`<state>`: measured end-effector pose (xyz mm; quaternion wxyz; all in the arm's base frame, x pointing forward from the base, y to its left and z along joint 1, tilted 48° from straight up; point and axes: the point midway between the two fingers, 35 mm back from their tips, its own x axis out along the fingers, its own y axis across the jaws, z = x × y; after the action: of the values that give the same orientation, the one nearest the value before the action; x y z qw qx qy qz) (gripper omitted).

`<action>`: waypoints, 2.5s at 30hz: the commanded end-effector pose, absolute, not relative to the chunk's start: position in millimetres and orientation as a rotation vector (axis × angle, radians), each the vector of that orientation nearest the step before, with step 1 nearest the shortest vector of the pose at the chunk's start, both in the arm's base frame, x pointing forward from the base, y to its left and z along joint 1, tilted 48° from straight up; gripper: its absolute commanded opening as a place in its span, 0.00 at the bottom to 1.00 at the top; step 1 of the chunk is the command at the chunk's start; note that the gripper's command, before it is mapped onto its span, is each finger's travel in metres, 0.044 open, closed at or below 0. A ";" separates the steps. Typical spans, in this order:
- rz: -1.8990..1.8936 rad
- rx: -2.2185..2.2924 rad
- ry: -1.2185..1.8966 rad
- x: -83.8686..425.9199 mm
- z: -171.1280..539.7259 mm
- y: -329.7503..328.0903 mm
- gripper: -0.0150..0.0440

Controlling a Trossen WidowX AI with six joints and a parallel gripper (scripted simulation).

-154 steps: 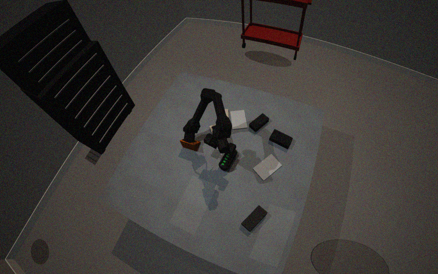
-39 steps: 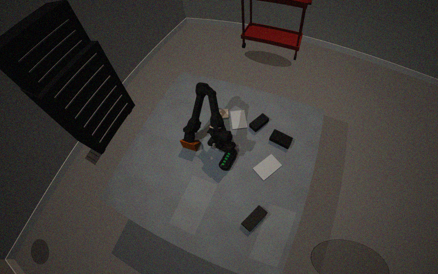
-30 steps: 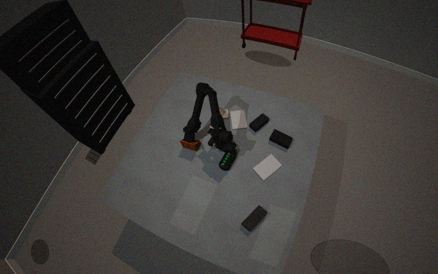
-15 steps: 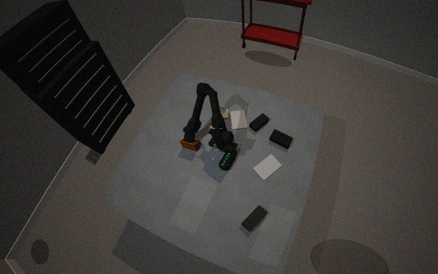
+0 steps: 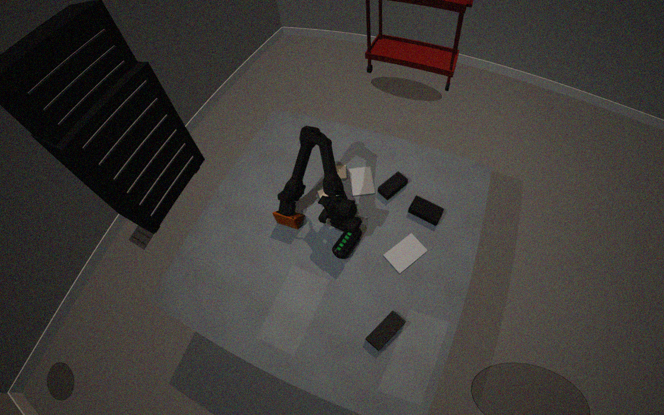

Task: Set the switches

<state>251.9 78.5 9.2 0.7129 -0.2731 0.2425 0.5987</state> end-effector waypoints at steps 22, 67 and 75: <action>1.320 -0.614 0.532 288.6 7.4 80.4 0.25; 1.127 -0.351 0.886 298.3 50.3 49.9 0.25; 1.133 -0.351 0.892 300.0 48.7 46.9 0.25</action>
<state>296.9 50.1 49.8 0.7387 -0.1585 0.4029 0.5165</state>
